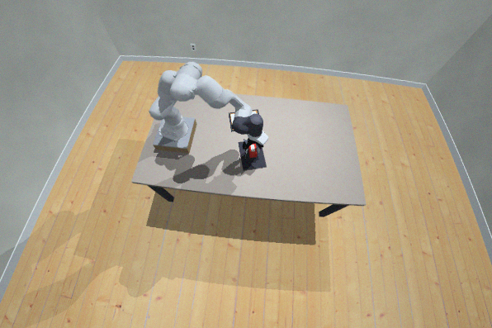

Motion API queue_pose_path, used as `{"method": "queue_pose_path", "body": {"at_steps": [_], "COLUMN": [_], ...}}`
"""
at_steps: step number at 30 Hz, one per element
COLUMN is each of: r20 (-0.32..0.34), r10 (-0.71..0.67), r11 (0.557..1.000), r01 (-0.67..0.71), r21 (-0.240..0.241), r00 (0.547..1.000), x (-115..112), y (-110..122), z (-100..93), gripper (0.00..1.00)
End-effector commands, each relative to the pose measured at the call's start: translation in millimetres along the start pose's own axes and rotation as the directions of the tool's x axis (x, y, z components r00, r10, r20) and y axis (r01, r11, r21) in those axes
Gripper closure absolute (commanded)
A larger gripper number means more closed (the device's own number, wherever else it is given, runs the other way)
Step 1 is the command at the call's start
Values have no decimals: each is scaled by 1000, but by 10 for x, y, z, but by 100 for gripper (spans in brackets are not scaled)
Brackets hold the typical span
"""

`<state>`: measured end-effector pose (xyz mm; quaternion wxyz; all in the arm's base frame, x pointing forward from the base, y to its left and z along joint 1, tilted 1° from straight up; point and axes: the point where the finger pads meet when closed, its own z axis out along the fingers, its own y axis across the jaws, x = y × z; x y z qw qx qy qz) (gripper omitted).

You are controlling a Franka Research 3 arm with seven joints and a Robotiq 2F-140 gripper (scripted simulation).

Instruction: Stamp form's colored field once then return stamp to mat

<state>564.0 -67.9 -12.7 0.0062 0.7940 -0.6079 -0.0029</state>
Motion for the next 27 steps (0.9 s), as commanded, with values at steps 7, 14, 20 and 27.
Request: {"method": "queue_pose_path", "body": {"at_steps": [7,14,20,27], "r20": [-2,-2,-2,-2], "r10": [2,2,2,2], "r11": [1000,1000,1000,1000], "r01": [-2,-2,-2,-2], "r21": [5,5,5,5], "r00": [1000,1000,1000,1000], "x": [11,11,11,11], "y": [-18,-18,-18,-18], "z": [-866,-866,-866,-866], "gripper": [46,46,46,46]}}
